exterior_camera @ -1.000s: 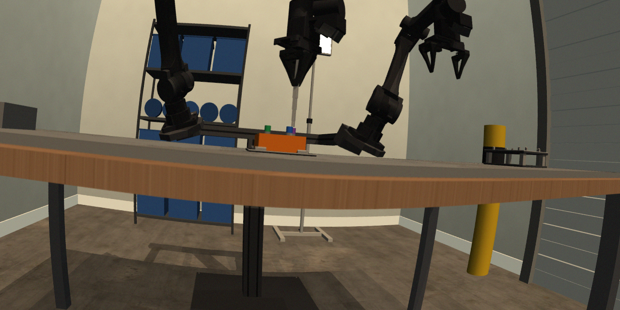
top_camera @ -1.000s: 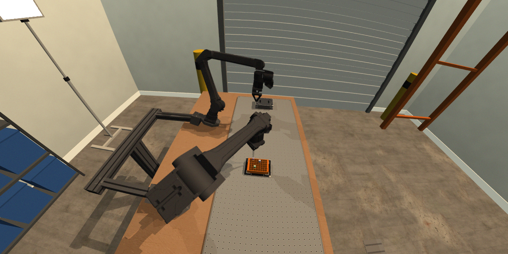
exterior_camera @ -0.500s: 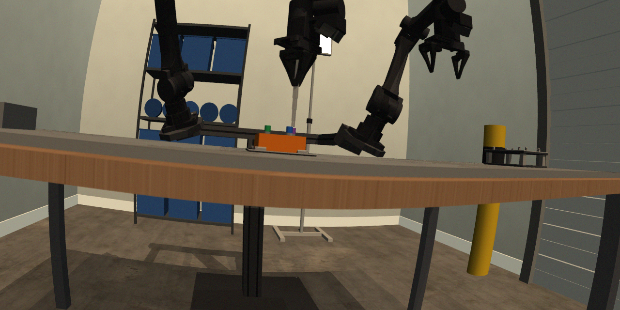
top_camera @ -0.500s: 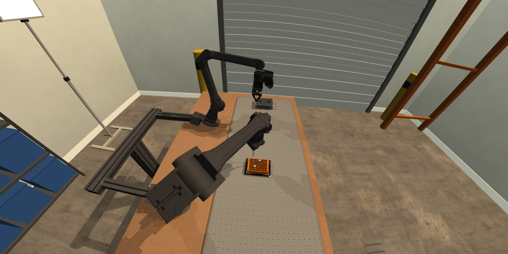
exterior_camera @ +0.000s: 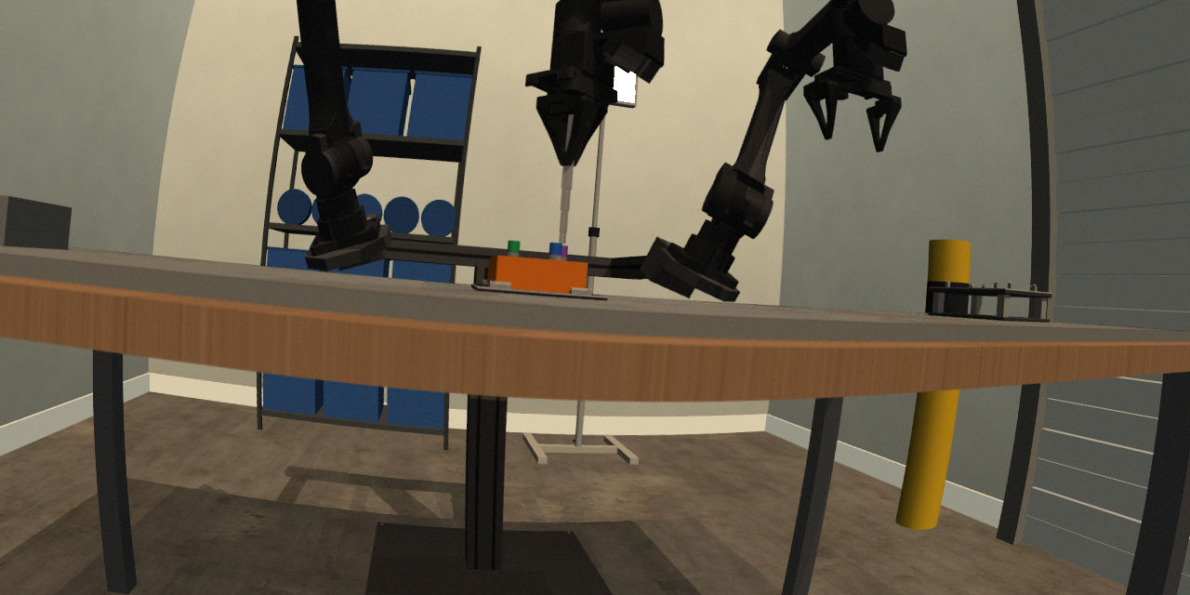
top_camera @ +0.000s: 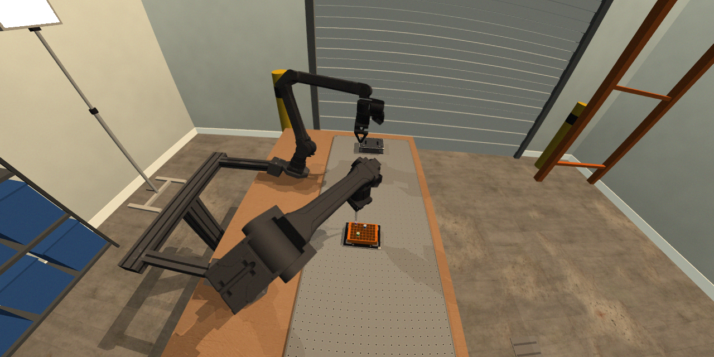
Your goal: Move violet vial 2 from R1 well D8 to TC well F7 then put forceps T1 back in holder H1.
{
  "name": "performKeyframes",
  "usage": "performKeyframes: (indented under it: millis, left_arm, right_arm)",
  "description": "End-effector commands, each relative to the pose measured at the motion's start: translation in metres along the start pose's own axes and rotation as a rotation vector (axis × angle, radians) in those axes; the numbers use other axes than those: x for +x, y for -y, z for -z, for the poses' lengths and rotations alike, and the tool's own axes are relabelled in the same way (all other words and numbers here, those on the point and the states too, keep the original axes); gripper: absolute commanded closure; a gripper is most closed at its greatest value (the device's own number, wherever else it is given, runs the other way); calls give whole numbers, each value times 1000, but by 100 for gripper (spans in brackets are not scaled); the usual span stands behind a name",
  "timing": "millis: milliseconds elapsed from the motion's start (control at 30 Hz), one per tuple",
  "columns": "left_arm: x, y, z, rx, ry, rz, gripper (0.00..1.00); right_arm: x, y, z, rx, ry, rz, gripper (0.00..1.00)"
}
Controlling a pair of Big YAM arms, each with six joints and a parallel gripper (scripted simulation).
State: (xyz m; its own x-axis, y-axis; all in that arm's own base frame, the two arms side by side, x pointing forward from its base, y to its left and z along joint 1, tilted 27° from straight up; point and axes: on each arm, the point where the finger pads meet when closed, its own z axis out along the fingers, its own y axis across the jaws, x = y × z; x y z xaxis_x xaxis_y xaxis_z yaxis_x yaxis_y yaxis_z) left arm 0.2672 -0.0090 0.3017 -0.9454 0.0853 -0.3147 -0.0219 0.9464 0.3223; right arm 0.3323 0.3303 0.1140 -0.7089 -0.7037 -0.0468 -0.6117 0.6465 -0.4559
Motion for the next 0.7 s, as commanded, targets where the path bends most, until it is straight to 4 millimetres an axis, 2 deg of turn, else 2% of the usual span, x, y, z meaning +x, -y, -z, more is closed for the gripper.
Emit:
performKeyframes:
  millis: [0,67,167,333,533,633,667]
  left_arm:
    - [-9,-2,10,5,29,17,0]
    - [-9,-2,10,5,29,17,0]
    - [-9,-2,10,5,29,17,0]
    - [-9,-2,10,5,29,17,0]
    - [-9,-2,10,5,29,17,0]
    - [-9,-2,10,5,29,17,0]
    - [-9,-2,10,5,29,17,0]
  right_arm:
    - [-8,-2,3,4,0,6,93]
    - [-8,-2,3,4,0,6,93]
    - [-17,-4,15,-1,26,-5,93]
    - [-14,2,19,-2,25,-17,93]
    - [-18,4,34,-7,49,-24,93]
    - [-18,5,33,-7,47,-27,93]
    - [0,9,12,1,3,-53,93]
